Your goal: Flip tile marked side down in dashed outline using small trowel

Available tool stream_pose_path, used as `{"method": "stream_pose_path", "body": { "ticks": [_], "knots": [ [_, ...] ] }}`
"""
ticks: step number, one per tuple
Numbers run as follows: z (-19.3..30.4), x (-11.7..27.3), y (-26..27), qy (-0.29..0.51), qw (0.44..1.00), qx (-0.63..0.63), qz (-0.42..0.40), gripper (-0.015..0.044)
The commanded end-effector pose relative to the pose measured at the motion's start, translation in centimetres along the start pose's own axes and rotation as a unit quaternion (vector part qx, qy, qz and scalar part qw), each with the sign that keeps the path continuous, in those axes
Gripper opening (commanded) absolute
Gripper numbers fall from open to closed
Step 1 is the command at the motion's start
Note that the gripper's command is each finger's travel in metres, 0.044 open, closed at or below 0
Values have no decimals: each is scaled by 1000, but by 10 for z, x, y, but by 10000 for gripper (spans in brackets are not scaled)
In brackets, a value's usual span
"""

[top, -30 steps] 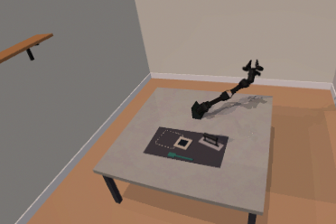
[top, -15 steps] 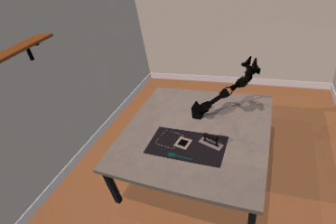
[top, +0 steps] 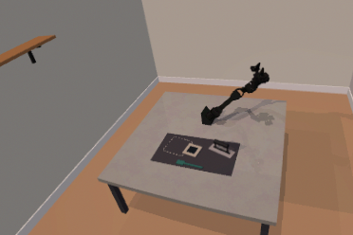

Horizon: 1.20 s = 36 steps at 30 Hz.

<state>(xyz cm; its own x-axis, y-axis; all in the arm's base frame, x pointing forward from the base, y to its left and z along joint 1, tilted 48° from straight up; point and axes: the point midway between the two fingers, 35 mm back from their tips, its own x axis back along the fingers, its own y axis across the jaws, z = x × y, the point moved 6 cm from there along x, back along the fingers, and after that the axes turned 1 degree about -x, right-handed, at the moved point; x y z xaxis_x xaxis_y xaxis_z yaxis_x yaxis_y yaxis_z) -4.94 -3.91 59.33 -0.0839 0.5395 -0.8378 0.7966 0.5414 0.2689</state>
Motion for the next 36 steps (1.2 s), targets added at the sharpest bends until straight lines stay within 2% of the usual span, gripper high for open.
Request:
{"method": "stream_pose_path", "body": {
  "ticks": [1,17,36],
  "knots": [
    [25,0,25,30,998,14,-53,300],
    [119,39,114,150,947,50,-279,300],
    [201,145,185,279,801,65,-525,300]
  ]
}}
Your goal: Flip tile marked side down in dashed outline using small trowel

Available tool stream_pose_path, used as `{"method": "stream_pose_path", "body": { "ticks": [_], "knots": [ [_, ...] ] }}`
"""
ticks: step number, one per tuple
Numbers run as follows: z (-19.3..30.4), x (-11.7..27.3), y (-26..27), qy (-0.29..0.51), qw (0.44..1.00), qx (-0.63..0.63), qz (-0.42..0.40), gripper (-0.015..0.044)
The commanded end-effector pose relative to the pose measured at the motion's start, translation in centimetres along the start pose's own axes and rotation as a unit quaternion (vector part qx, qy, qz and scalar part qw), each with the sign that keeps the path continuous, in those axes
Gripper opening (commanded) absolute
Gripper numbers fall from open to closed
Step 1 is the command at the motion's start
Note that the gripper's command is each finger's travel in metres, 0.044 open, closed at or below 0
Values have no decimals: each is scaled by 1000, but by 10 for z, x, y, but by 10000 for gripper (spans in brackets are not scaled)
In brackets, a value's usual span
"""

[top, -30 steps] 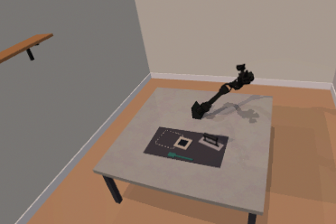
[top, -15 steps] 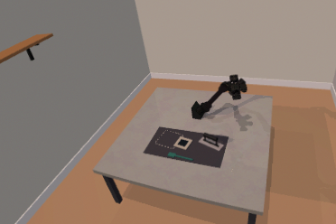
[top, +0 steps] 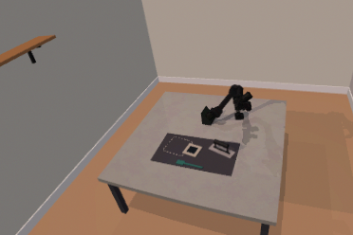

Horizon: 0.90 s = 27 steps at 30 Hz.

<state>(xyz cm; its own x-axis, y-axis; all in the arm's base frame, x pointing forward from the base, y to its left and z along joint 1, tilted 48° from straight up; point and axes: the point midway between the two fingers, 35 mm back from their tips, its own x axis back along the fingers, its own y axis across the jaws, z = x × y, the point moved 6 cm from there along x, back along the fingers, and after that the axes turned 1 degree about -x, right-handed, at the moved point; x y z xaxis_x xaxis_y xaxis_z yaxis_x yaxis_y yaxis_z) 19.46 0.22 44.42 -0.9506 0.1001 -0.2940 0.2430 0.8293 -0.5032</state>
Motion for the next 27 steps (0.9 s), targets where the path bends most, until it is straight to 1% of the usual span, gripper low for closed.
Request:
{"method": "stream_pose_path", "body": {
  "ticks": [1,13,20,27],
  "knots": [
    [17,-6,25,28,998,2,-57,300],
    [70,-1,102,114,965,7,-237,300],
    [99,15,143,167,927,9,-337,300],
    [126,39,178,219,877,11,-427,300]
  ]
}}
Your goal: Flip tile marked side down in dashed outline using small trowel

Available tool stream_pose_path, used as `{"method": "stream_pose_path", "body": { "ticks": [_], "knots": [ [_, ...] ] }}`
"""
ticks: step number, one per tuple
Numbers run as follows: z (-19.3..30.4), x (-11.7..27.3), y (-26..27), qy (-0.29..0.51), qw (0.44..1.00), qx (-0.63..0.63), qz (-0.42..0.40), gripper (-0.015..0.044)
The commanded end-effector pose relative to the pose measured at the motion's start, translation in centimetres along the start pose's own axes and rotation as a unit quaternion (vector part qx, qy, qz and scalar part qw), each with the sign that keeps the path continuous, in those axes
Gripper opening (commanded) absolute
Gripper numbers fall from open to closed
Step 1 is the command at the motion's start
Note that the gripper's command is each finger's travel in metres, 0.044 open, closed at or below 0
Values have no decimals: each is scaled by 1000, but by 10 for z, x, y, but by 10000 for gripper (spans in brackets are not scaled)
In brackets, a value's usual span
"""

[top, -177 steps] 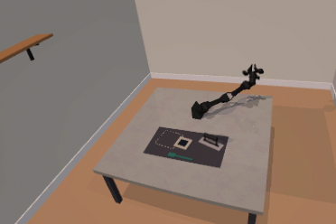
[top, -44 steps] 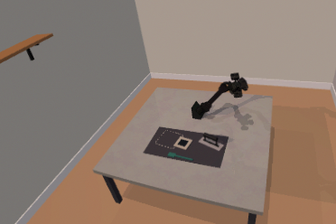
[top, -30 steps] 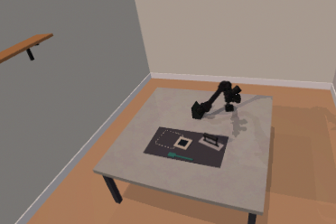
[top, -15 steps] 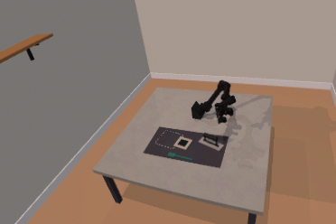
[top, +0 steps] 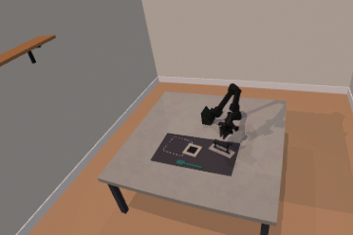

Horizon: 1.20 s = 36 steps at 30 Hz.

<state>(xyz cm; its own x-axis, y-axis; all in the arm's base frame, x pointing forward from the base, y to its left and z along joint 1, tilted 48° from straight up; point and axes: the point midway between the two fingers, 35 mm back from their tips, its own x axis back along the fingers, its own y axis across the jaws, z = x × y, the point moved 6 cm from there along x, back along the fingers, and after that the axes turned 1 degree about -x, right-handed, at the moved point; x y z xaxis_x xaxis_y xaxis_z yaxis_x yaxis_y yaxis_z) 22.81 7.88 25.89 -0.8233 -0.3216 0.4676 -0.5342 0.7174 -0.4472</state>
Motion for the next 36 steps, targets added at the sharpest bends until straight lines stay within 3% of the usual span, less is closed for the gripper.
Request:
{"method": "stream_pose_path", "body": {
  "ticks": [1,36],
  "knots": [
    [13,-9,17,27,999,-3,-46,300],
    [17,-57,20,29,998,-3,-48,300]
  ]
}}
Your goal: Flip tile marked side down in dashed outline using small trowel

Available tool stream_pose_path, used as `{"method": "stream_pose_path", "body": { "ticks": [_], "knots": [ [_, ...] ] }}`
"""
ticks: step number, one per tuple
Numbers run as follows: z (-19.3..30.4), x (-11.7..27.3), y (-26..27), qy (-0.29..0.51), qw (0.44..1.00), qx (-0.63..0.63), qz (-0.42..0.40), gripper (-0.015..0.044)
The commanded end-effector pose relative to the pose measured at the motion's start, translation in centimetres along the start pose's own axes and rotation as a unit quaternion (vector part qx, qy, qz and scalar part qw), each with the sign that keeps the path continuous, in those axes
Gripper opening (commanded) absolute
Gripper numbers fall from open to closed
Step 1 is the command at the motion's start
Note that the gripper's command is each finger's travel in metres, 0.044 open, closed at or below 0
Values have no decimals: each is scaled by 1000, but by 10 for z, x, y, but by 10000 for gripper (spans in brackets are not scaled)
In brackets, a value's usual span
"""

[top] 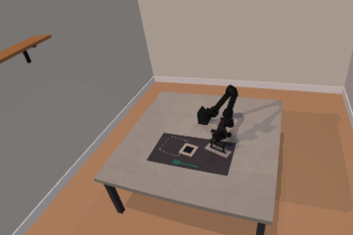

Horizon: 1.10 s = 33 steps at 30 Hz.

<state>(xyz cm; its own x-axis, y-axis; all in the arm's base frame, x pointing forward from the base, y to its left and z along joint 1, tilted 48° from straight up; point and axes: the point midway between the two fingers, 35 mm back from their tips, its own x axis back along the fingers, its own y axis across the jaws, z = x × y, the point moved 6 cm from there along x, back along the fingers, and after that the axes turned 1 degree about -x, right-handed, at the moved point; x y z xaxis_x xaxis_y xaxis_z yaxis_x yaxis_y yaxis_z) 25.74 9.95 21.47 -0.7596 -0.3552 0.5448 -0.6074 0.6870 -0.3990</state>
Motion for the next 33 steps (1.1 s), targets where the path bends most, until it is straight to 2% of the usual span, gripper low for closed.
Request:
{"method": "stream_pose_path", "body": {
  "ticks": [1,10,16,33],
  "knots": [
    [2,-8,1,3,1000,-2,-1,300],
    [3,-20,1,3,1000,-2,-2,300],
    [3,-20,1,3,1000,-2,-2,142],
    [3,-20,1,3,1000,-2,-2,29]
  ]
}}
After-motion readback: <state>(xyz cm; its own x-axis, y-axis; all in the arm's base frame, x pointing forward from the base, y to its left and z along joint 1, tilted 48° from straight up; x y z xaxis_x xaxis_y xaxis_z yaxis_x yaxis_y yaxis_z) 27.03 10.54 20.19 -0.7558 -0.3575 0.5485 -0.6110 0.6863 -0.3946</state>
